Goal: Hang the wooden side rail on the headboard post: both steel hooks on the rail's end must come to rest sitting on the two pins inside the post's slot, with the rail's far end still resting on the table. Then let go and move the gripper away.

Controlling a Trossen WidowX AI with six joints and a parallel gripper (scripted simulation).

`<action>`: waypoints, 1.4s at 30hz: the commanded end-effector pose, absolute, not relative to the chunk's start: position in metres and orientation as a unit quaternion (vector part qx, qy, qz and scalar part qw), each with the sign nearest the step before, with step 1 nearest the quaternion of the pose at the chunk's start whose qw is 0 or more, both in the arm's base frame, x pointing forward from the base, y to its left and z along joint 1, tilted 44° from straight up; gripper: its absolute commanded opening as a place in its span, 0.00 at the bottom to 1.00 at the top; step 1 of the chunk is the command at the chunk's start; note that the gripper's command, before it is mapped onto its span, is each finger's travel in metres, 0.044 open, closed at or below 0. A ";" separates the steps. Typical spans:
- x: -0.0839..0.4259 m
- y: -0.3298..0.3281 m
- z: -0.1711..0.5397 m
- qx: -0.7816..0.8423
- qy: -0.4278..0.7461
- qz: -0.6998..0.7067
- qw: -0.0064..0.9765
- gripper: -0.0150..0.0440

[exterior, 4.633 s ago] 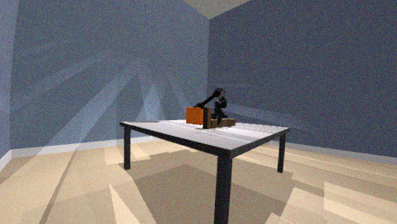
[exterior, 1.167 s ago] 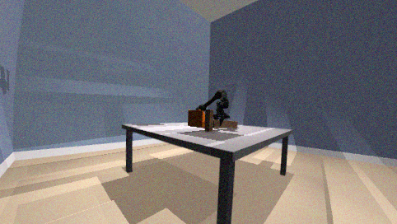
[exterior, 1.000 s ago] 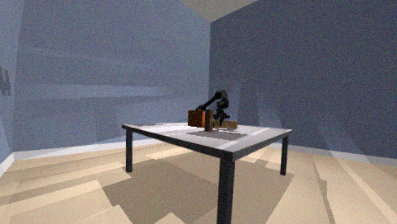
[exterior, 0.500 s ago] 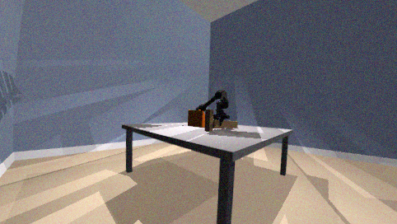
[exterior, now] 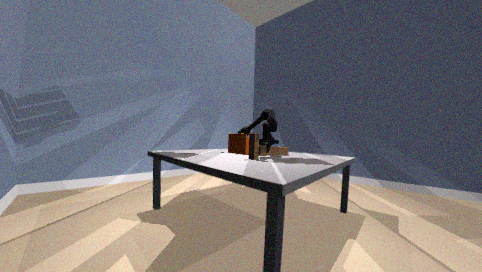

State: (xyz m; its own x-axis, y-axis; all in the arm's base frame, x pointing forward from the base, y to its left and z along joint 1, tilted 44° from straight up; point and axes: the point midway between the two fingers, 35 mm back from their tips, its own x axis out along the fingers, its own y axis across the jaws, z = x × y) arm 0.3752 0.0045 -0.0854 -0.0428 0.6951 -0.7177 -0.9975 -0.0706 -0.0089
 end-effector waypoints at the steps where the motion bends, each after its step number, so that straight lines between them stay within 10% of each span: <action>1: 0.376 0.001 -0.086 -0.289 0.262 0.670 0.631 0.25; 42: 0.376 -0.002 -0.088 -0.290 0.262 0.670 0.631 0.25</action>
